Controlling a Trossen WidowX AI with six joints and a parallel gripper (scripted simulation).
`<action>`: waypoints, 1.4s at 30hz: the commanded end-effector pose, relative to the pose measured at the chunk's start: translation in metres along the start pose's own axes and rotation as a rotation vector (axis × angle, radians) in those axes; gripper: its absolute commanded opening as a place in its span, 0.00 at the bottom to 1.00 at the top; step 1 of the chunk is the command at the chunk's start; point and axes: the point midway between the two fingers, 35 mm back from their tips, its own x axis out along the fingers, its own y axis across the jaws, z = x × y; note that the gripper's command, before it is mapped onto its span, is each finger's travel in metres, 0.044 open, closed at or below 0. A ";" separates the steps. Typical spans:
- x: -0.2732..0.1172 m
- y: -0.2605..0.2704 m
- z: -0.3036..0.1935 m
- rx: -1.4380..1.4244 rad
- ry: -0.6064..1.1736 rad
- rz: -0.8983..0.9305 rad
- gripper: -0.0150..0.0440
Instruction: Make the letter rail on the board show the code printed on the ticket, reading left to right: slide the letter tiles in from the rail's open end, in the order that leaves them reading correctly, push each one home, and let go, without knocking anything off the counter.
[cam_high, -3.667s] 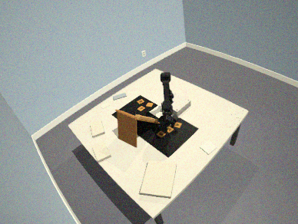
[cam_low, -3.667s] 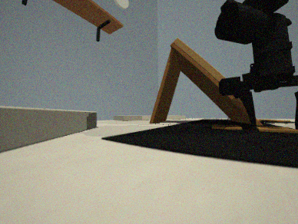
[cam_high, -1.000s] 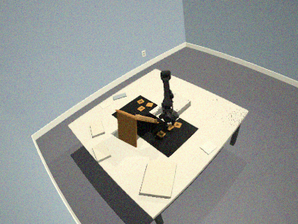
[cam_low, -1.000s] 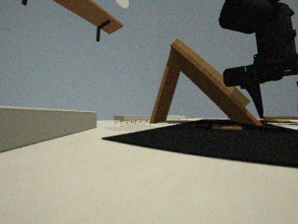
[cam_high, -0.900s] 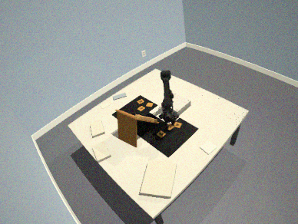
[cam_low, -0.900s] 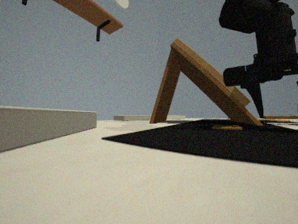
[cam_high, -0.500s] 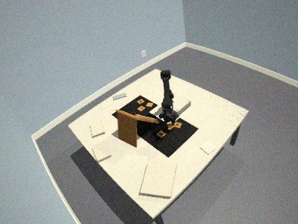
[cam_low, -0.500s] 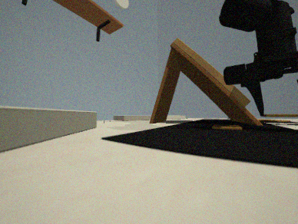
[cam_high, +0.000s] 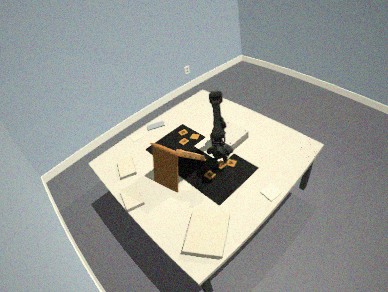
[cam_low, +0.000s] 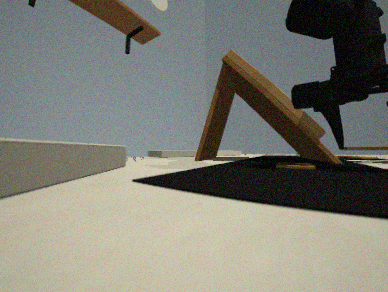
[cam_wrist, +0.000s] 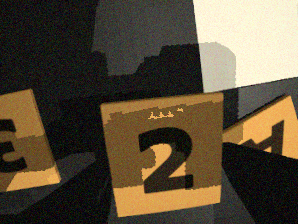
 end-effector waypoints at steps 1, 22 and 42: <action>-0.002 0.004 -0.005 -0.039 0.014 0.017 0.25; -0.036 0.046 -0.023 -0.255 0.143 0.148 0.25; -0.068 0.087 -0.021 -0.443 0.210 0.282 0.25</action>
